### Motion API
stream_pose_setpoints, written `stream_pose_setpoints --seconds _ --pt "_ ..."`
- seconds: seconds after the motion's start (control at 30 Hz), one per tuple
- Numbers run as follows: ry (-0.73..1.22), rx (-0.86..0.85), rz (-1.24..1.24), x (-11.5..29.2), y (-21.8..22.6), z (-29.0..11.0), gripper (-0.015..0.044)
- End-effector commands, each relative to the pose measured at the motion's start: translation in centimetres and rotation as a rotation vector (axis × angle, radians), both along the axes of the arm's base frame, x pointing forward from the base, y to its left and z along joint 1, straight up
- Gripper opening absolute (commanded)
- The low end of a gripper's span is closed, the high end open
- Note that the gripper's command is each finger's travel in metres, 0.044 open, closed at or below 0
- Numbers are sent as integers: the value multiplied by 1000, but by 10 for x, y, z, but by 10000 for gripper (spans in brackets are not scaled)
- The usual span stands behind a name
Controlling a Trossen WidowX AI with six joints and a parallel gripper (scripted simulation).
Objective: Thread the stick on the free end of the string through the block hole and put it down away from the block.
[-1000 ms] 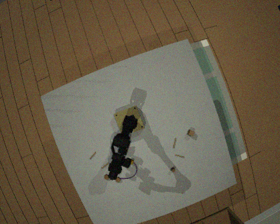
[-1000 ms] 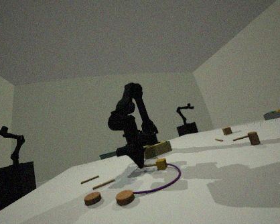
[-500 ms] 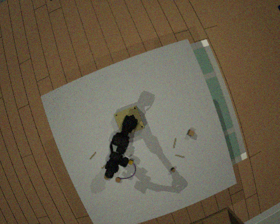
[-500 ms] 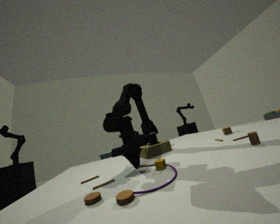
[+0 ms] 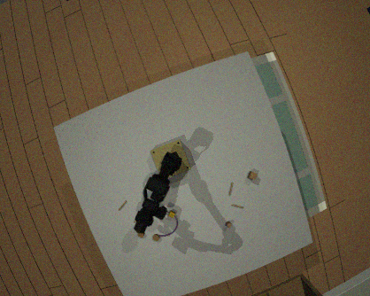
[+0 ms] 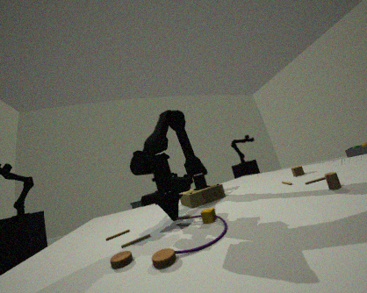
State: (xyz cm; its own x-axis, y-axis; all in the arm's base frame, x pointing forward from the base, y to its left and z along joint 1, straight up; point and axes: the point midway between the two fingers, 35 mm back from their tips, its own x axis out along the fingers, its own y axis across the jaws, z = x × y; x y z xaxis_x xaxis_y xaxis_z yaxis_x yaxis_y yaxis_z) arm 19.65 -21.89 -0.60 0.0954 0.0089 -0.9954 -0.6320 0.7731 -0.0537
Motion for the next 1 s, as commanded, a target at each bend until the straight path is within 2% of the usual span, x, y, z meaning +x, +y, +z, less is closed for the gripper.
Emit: stream_pose_setpoints --seconds 0.0,0.37,0.63,0.8,0.97 --pt "-3 5 -4 -3 -1 1 0" --pt "6 15 -3 -13 -11 -11 0" --pt "11 14 -8 -12 -10 1 210" --pt "10 13 -7 -14 -8 68 210" --pt "10 13 -7 -14 -7 71 210"
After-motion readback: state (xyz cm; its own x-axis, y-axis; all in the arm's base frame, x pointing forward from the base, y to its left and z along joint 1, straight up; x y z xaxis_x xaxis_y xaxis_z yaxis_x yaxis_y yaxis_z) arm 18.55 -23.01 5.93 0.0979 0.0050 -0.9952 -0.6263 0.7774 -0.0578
